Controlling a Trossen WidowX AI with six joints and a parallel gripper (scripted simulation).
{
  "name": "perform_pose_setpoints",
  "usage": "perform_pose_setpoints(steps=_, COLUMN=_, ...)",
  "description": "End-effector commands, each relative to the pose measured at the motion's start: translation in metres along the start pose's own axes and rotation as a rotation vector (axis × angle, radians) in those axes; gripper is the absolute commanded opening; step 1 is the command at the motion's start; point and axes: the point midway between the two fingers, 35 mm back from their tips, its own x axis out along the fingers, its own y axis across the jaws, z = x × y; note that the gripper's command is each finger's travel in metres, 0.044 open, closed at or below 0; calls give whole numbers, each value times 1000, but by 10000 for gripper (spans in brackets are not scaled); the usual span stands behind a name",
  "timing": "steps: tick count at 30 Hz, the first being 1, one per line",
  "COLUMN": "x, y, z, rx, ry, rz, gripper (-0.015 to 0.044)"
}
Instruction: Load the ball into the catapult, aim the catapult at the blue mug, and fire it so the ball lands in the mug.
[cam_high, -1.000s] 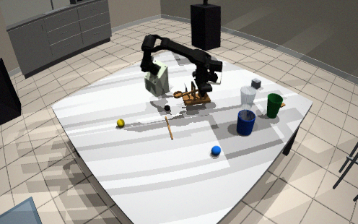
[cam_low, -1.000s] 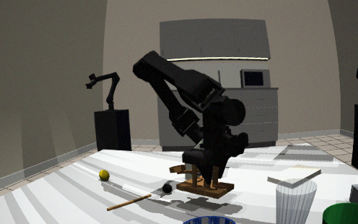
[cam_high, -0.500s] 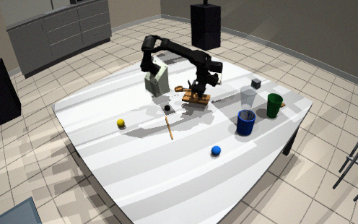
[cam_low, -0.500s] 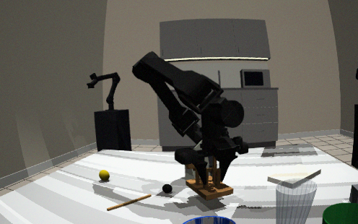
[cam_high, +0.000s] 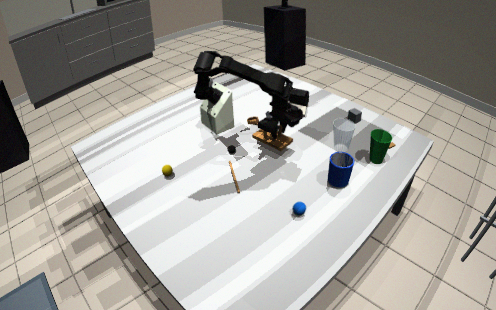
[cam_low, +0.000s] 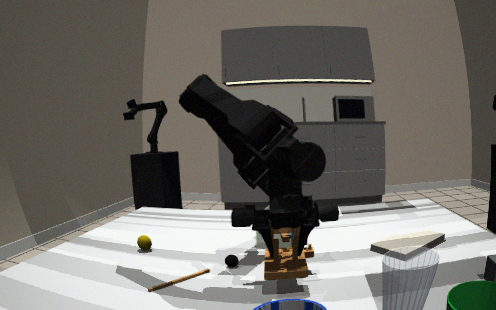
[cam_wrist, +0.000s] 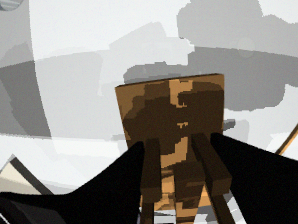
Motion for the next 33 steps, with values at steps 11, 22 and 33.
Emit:
perform_pose_setpoints(steps=11, x=10, y=-2, z=4, rx=13, ry=-16, rz=-2, gripper=0)
perform_pose_setpoints(steps=22, x=28, y=-2, z=5, rx=13, ry=-16, rz=-3, gripper=0)
perform_pose_setpoints(steps=33, x=40, y=-2, z=2, rx=14, ry=-2, rz=1, gripper=0)
